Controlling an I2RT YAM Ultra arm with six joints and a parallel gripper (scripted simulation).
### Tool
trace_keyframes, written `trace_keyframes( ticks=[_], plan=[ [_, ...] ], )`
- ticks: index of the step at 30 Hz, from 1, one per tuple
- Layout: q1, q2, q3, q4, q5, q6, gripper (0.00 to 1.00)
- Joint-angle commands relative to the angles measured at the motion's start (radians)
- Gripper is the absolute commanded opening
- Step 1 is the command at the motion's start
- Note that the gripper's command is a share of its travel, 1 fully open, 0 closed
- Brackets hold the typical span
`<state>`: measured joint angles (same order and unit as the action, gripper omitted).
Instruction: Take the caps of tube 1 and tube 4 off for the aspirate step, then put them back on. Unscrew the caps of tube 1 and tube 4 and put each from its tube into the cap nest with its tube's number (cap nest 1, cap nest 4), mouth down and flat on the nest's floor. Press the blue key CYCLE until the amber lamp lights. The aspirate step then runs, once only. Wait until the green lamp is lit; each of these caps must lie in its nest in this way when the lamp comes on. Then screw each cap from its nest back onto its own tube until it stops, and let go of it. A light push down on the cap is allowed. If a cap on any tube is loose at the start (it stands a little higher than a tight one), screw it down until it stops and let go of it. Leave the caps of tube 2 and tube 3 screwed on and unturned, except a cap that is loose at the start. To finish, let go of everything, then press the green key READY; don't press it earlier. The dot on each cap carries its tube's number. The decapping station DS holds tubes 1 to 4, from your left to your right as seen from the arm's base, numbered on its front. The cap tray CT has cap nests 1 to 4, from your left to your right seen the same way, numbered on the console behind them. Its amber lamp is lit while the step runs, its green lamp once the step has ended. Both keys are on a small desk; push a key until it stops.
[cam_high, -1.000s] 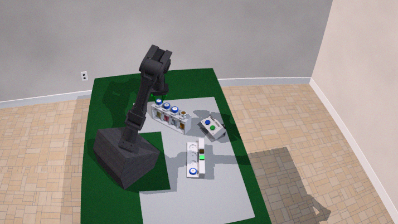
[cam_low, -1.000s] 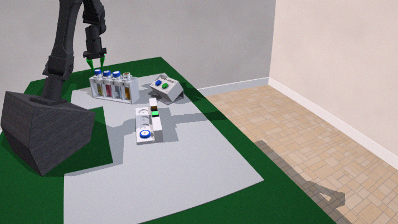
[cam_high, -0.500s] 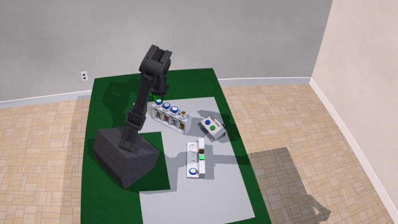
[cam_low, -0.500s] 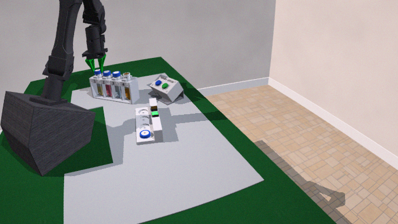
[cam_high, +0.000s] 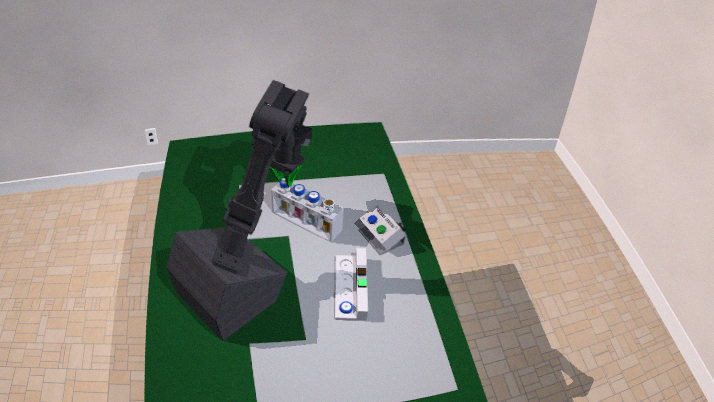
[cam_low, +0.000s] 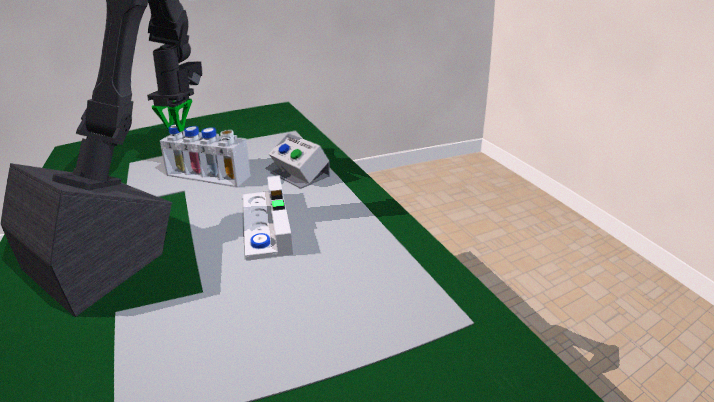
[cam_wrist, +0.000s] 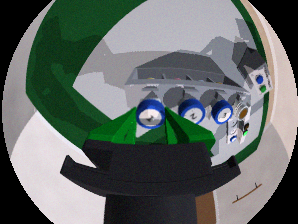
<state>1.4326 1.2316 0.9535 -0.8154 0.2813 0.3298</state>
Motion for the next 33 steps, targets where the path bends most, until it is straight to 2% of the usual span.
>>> trace_keyframes(
  ticks=[1,2,3,16,31,33],
  plan=[
    [0.000,-0.003,0.002,0.003,-0.002,0.063,0.00],
    [0.001,-0.003,0.002,0.003,-0.002,0.063,0.00],
    [0.001,-0.003,0.002,0.003,-0.002,0.063,0.49],
    [0.002,-0.004,0.003,0.000,-0.002,0.024,0.49],
    [0.002,-0.005,0.004,-0.002,-0.002,-0.576,0.49],
    [0.002,-0.005,0.004,-0.002,-0.002,-0.576,0.49]
  ],
)
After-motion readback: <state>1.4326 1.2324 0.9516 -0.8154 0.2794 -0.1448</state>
